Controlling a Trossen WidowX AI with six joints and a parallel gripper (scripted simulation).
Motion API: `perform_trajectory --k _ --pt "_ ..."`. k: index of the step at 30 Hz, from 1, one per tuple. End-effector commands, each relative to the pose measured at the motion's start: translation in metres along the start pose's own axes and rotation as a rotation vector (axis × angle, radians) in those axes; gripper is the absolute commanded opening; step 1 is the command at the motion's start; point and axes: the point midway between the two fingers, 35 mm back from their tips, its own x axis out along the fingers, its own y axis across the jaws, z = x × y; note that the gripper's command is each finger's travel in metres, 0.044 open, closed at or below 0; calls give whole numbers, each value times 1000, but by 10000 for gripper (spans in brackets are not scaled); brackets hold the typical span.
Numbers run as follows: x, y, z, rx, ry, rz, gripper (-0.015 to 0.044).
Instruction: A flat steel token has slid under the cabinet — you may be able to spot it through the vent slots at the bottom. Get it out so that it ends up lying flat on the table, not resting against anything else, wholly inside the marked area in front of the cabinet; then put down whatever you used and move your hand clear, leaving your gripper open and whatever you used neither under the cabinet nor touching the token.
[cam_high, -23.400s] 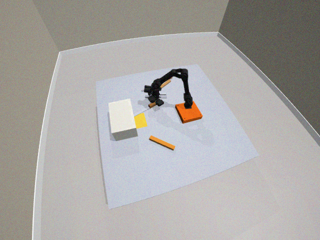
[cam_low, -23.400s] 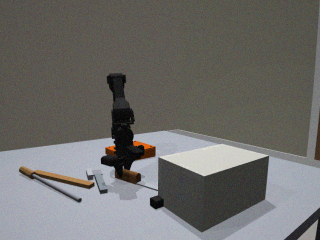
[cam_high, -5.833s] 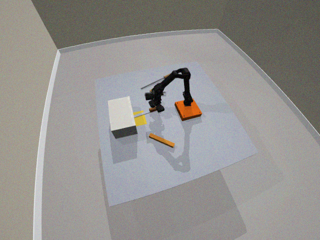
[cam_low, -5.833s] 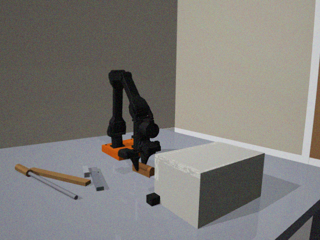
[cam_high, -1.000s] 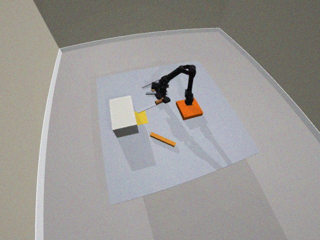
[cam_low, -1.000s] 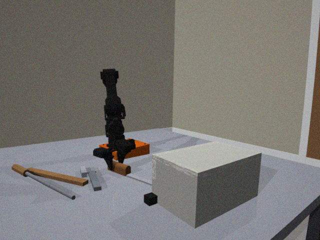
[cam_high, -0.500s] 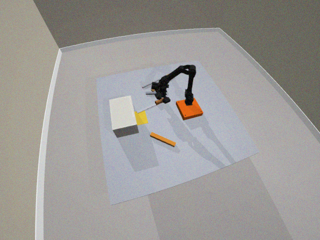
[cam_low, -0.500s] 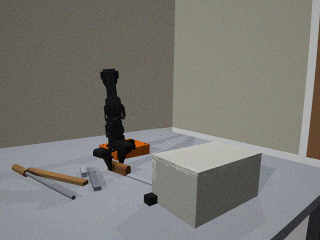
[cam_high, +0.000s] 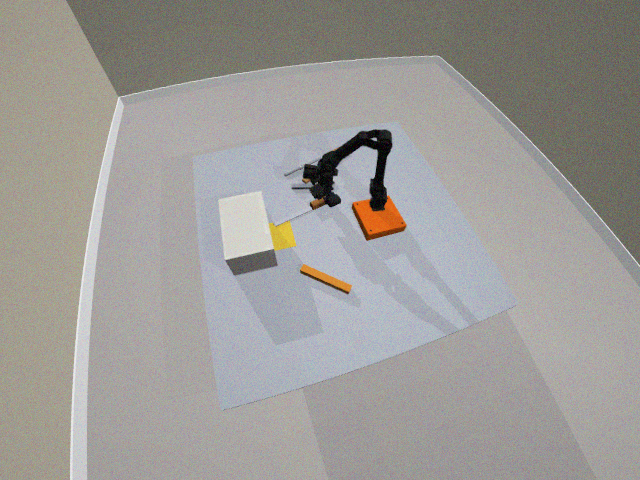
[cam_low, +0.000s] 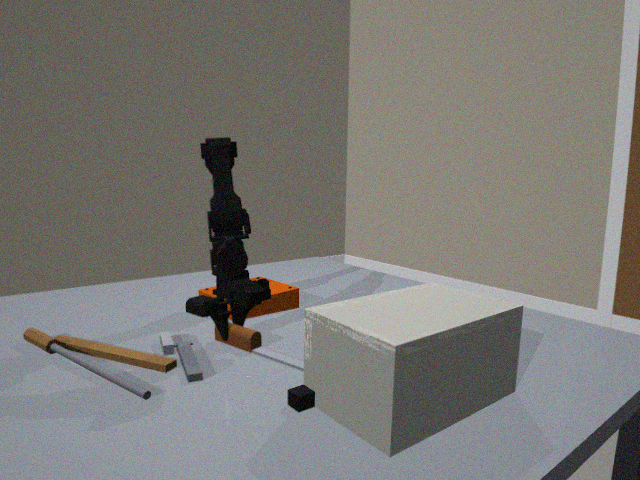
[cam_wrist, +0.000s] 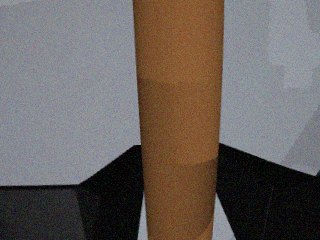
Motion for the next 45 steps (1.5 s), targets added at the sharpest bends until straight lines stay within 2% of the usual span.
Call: perform_trajectory --k 1,4,45 --pt "0 0 0 1 -1 -2 78" --pt "0 0 0 1 -1 -2 0" --pt "-1 -1 51 13 1 -1 0"
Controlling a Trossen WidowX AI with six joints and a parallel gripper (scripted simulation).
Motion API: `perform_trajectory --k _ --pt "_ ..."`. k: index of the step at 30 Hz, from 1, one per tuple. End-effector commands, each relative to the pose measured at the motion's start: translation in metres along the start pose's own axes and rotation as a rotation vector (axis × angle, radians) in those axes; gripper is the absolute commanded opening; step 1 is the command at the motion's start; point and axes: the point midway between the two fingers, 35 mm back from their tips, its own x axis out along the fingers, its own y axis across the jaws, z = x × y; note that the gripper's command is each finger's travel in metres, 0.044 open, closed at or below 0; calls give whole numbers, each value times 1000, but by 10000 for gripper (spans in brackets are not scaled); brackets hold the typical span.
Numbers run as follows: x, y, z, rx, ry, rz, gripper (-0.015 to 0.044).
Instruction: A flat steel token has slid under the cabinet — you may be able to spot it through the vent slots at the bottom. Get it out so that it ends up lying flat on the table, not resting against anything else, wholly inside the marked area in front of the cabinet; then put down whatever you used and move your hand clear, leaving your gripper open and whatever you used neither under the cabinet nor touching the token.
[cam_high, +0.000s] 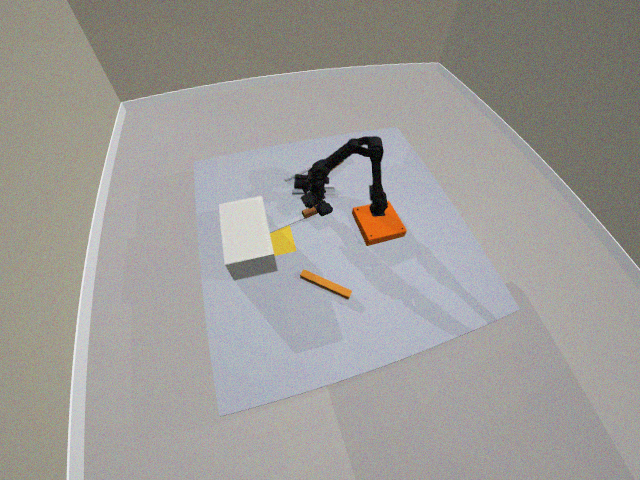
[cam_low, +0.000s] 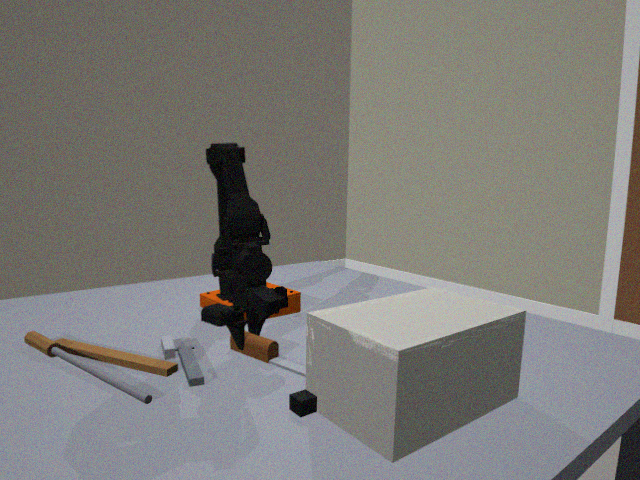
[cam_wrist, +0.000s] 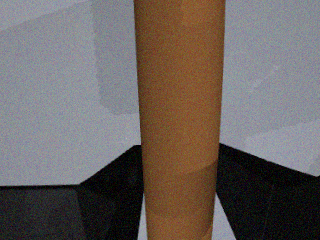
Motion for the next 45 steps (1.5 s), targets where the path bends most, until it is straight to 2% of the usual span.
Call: perform_trajectory --k 1,45 --pt "0 -1 7 1 2 -3 0" --pt "-1 -2 60 2 -2 -3 0"
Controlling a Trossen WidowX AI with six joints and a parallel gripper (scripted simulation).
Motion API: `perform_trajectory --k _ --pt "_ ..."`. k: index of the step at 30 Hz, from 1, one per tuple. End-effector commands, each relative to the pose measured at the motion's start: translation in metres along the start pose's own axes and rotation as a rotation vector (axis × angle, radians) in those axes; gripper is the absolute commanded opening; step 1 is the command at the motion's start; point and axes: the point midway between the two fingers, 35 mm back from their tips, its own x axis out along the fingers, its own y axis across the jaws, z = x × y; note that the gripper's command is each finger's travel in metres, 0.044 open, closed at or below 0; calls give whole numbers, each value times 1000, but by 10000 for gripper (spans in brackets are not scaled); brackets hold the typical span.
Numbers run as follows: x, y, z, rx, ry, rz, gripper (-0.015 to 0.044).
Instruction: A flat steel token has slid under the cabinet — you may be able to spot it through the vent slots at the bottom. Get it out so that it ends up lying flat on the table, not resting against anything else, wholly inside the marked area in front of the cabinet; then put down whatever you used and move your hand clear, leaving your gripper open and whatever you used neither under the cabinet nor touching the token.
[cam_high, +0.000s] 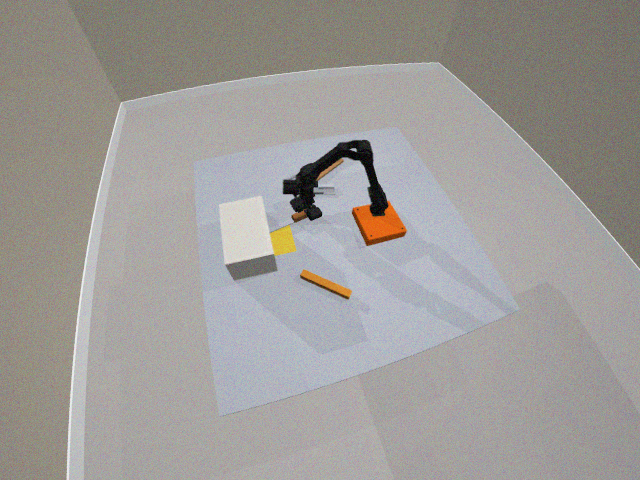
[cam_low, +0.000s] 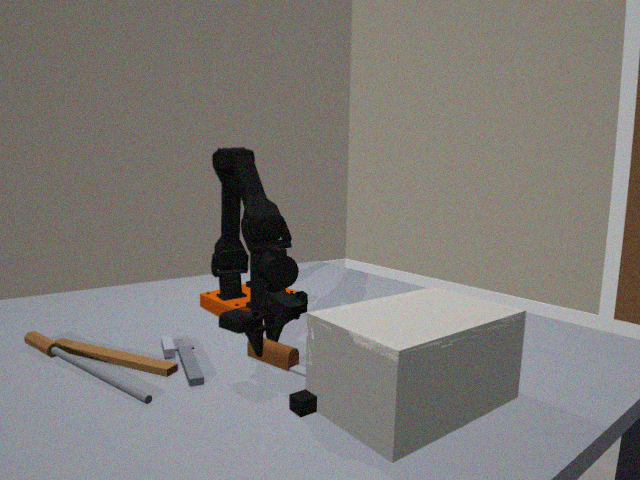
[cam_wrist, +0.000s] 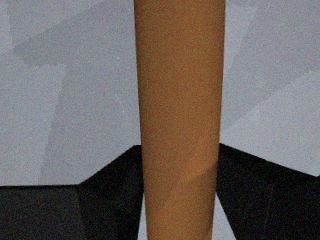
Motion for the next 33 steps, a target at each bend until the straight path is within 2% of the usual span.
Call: perform_trajectory --k 1,33 --pt "0 -1 7 1 1 -3 0" --pt "-1 -1 41 1 -2 -3 0"
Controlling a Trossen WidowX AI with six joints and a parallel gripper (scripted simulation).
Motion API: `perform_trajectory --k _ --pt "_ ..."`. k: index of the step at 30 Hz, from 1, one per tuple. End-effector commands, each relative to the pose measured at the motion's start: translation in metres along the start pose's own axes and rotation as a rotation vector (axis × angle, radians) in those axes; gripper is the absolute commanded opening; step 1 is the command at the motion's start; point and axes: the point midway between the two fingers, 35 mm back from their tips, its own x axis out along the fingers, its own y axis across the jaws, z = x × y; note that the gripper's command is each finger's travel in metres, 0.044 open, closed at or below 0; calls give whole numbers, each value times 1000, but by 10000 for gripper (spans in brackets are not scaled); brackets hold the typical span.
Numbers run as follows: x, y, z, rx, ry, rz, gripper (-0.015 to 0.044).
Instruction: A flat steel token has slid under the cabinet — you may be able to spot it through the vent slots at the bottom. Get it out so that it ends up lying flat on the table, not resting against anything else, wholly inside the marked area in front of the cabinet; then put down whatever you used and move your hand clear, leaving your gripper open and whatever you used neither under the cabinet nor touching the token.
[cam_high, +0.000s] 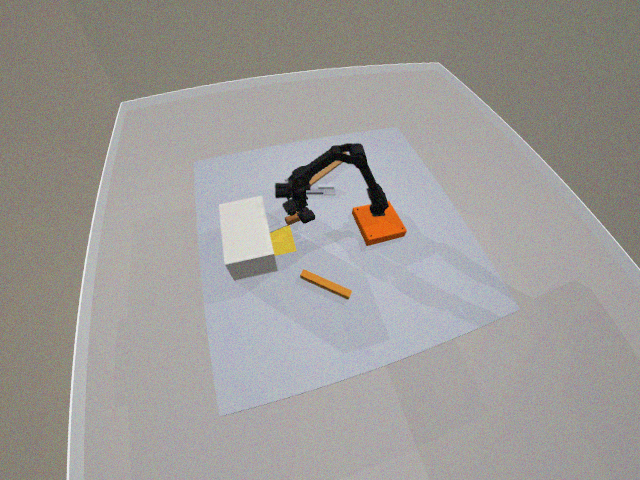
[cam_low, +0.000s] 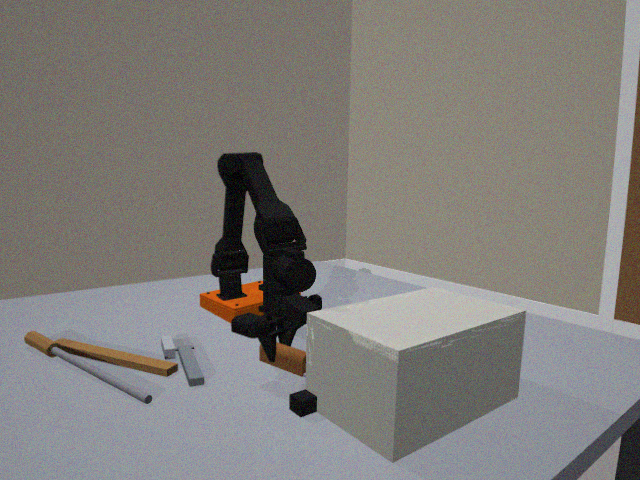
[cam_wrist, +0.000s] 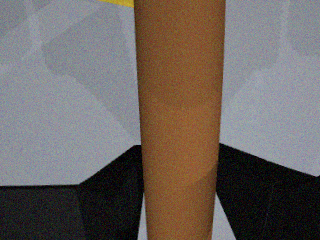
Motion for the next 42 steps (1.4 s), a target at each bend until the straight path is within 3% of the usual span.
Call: perform_trajectory --k 1,42 --pt "0 -1 6 1 0 -3 0" --pt "-1 -1 45 2 -4 -3 0"
